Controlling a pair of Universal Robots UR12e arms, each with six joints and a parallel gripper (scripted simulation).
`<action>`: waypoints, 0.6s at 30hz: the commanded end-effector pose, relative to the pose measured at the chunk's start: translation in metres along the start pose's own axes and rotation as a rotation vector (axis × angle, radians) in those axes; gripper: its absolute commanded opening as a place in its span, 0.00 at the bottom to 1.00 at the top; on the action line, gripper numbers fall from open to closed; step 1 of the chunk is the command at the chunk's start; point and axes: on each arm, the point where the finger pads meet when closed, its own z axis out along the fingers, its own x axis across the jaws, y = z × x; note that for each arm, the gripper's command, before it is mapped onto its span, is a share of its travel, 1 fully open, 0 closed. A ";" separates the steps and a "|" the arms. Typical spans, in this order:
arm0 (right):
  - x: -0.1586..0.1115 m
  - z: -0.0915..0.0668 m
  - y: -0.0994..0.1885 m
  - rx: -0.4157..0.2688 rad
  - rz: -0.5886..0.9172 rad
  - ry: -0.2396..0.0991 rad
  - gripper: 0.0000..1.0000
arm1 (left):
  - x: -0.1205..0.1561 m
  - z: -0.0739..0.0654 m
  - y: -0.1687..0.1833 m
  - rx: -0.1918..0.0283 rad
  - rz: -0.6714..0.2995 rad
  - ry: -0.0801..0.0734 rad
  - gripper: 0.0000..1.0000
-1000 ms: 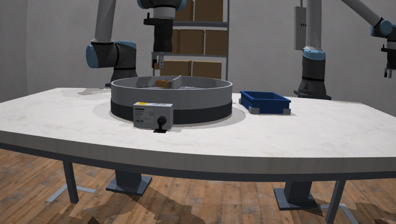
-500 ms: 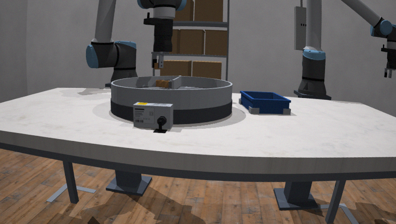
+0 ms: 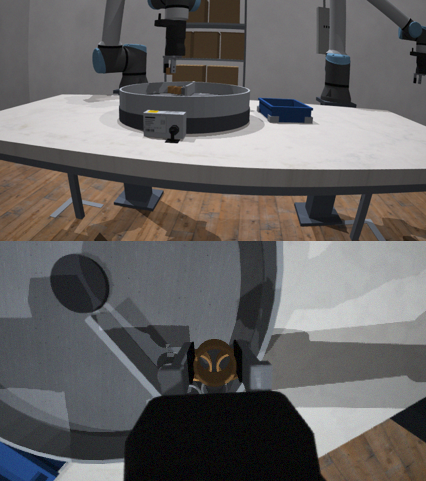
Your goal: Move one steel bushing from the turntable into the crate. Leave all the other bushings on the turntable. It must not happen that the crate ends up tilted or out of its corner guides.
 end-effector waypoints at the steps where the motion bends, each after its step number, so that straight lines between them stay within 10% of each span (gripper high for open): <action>1: -0.001 -0.001 0.000 0.000 0.000 -0.002 0.00 | 0.000 -0.001 0.001 -0.002 0.000 0.000 1.00; 18: -0.048 -0.001 -0.023 0.000 0.000 -0.002 0.00 | 0.000 -0.001 0.001 -0.002 0.000 0.000 1.00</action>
